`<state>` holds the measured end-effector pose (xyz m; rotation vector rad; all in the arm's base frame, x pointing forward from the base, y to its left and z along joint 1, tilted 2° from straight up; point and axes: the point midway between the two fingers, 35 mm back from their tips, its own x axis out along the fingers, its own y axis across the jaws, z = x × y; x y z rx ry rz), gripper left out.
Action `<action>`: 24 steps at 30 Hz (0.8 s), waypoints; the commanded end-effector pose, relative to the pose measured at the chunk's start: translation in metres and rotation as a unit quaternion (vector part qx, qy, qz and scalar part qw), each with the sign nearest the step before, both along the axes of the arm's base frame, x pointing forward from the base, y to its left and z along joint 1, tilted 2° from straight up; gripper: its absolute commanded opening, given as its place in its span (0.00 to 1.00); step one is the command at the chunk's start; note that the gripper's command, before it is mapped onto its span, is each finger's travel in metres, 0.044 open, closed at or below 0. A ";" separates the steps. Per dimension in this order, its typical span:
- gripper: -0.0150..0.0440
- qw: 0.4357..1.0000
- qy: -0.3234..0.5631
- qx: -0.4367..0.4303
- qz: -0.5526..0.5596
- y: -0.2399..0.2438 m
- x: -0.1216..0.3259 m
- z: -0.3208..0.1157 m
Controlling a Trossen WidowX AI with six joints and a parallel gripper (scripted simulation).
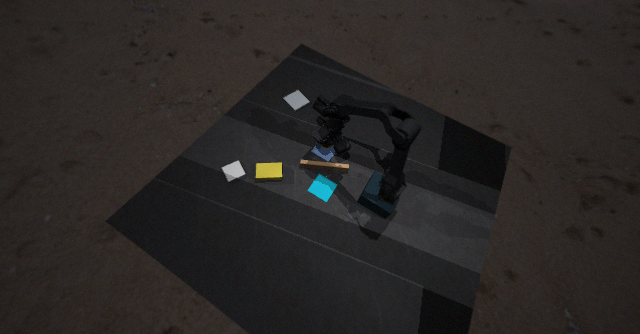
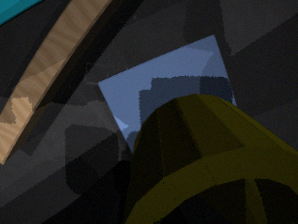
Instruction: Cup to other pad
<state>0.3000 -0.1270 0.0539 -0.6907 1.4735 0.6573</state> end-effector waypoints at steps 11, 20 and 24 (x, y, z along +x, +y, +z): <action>0.25 1.000 0.000 -0.001 -0.002 0.023 -0.006 -0.001; 0.25 1.000 0.001 -0.001 -0.002 0.046 -0.013 -0.002; 0.25 1.000 0.001 0.000 -0.003 0.055 -0.016 -0.002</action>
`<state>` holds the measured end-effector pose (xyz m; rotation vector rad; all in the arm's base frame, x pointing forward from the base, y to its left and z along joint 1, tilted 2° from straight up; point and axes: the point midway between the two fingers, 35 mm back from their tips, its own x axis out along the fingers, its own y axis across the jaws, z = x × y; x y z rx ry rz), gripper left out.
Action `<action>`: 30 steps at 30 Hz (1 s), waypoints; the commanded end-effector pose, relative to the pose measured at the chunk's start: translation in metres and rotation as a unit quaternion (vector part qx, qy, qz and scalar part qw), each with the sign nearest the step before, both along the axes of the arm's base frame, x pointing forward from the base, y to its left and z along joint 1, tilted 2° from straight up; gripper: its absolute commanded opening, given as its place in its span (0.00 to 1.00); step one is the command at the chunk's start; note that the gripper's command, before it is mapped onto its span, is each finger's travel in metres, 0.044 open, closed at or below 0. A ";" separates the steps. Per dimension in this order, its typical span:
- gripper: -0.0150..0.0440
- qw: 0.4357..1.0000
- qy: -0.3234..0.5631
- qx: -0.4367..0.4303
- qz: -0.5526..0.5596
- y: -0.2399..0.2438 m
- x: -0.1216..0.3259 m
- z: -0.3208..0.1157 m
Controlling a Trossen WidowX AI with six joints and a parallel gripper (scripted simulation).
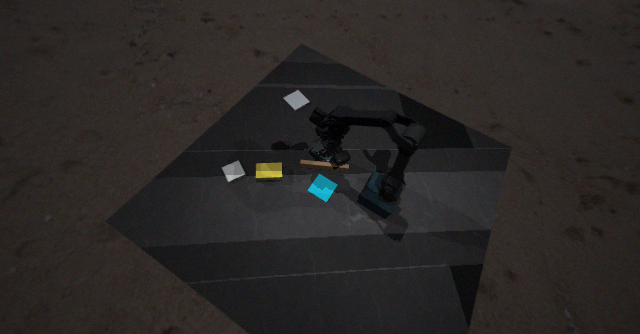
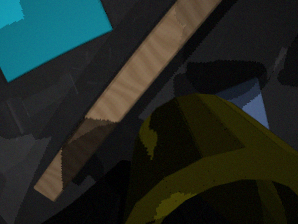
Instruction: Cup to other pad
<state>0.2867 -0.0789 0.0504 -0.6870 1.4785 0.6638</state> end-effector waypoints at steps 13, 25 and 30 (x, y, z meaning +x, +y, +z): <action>0.25 1.000 -0.003 -0.001 -0.003 0.036 -0.011 0.001; 0.25 1.000 -0.002 0.000 -0.003 0.061 -0.019 0.001; 0.25 1.000 -0.002 0.000 -0.003 0.071 -0.022 0.001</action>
